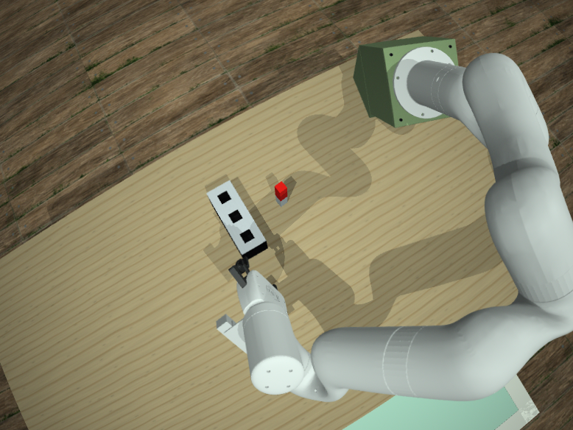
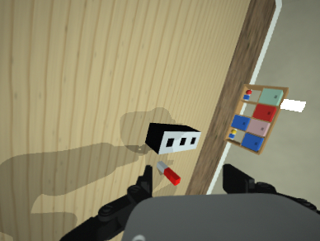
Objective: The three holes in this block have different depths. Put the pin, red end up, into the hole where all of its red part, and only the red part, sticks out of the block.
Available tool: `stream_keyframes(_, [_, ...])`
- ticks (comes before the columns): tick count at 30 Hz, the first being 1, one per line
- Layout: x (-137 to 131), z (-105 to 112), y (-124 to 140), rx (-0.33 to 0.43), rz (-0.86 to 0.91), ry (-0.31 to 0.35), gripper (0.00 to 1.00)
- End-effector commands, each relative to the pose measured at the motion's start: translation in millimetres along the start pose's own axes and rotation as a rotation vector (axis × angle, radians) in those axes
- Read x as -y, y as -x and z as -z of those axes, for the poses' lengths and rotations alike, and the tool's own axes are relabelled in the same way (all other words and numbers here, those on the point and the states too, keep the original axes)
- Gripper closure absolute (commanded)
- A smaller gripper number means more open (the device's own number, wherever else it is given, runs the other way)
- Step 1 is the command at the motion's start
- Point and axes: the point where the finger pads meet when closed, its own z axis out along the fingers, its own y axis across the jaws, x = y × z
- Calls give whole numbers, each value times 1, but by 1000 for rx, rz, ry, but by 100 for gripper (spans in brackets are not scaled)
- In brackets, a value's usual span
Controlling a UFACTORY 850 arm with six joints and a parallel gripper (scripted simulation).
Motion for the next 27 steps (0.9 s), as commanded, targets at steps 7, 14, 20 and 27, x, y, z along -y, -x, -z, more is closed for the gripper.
stream_keyframes(7, [-50, 62, 26, -2, -1, 0, 0])
stream_keyframes(14, [-57, 71, 29, -2, -1, 0, 0])
stream_keyframes(20, [-57, 71, 29, -2, -1, 0, 0])
stream_keyframes(27, [-118, -13, 109, 0, 0, 0, 0])
